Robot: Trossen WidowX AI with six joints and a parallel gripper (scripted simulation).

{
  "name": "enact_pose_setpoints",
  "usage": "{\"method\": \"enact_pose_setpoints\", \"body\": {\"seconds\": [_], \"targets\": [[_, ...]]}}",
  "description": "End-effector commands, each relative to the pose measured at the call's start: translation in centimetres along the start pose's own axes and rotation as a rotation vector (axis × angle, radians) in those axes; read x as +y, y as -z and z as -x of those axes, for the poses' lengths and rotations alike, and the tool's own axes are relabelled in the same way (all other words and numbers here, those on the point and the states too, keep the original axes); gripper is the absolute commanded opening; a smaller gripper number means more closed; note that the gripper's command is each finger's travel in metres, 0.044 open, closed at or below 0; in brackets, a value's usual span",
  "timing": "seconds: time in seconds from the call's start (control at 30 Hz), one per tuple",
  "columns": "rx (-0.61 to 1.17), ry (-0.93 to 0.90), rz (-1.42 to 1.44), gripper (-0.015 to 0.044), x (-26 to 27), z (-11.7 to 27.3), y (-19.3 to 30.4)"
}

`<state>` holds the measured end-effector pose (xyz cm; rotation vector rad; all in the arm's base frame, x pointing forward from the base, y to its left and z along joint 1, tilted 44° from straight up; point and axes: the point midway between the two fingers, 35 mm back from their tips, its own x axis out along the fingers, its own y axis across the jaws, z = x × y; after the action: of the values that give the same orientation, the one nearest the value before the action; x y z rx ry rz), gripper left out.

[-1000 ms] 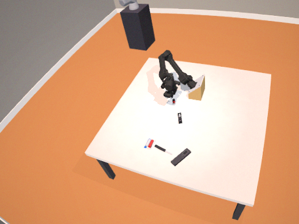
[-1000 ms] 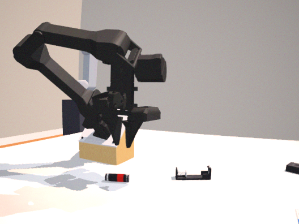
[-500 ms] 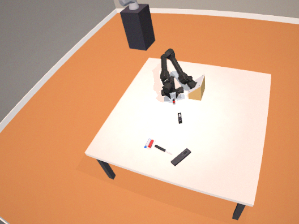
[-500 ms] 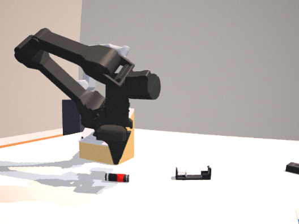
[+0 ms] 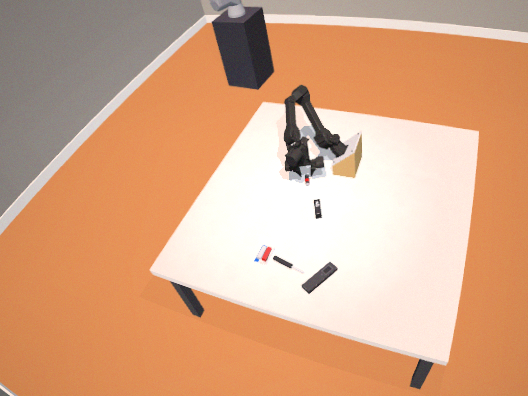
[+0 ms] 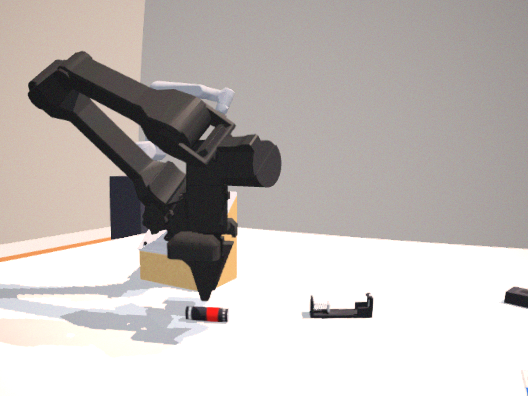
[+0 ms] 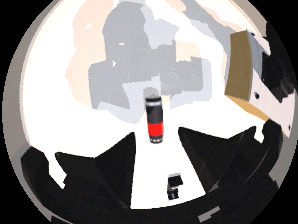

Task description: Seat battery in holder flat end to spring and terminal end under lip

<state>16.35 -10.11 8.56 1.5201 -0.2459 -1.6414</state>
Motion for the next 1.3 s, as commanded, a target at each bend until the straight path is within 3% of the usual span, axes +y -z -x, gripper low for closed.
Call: {"method": "enact_pose_setpoints", "body": {"seconds": [0.0,0.7,0.8,1.27], "targets": [[-0.002,0.006,0.008,0.0225,-0.3,-0.7,0.0],[-0.005,-0.002,0.009,0.0225,-0.2,-3.7,-0.3],[-0.005,-0.002,0.009,0.0146,-0.2,-3.7,-0.3],[-0.005,-0.002,0.009,0.0063,-0.2,-3.7,-0.3]]}}
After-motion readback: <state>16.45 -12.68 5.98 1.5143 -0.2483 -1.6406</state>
